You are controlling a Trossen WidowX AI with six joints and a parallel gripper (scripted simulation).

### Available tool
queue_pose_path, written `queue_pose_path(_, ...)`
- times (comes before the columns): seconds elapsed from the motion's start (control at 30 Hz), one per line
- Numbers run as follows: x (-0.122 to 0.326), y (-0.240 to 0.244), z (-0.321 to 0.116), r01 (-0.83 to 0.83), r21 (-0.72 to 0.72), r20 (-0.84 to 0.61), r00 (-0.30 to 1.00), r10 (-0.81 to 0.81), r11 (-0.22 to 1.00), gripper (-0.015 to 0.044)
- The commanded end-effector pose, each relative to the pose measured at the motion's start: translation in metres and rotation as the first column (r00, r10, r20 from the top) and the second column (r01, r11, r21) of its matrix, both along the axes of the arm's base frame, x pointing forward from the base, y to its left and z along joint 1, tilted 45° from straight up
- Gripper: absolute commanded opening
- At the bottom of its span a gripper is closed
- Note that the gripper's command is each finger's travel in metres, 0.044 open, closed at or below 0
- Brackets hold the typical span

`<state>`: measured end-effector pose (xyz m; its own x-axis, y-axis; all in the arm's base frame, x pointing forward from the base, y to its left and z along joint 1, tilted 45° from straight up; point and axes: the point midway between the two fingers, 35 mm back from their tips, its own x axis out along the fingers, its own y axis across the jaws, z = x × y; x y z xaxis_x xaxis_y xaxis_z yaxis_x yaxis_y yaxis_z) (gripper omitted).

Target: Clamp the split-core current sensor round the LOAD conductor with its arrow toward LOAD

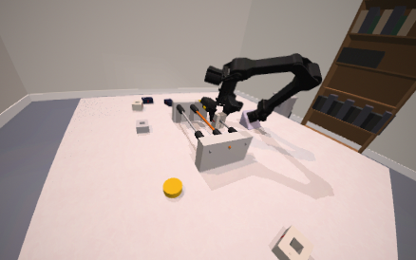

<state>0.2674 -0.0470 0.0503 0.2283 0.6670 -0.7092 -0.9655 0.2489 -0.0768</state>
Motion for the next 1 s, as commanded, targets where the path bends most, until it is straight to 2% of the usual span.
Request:
queue_pose_path(0.0, -0.0003, -0.0016, 0.0027, 0.036, -0.002, 0.03, 0.999, -0.036, 0.999, 0.0)
queue_pose_path(0.9, -0.001, 0.0035, -0.0031, 0.01, 0.001, 0.006, 1.0, -0.01, 1.0, 0.0)
queue_pose_path(0.97, -0.0012, 0.0005, -0.0005, 0.01, 0.0, 0.008, 1.0, -0.01, 1.0, 0.0053)
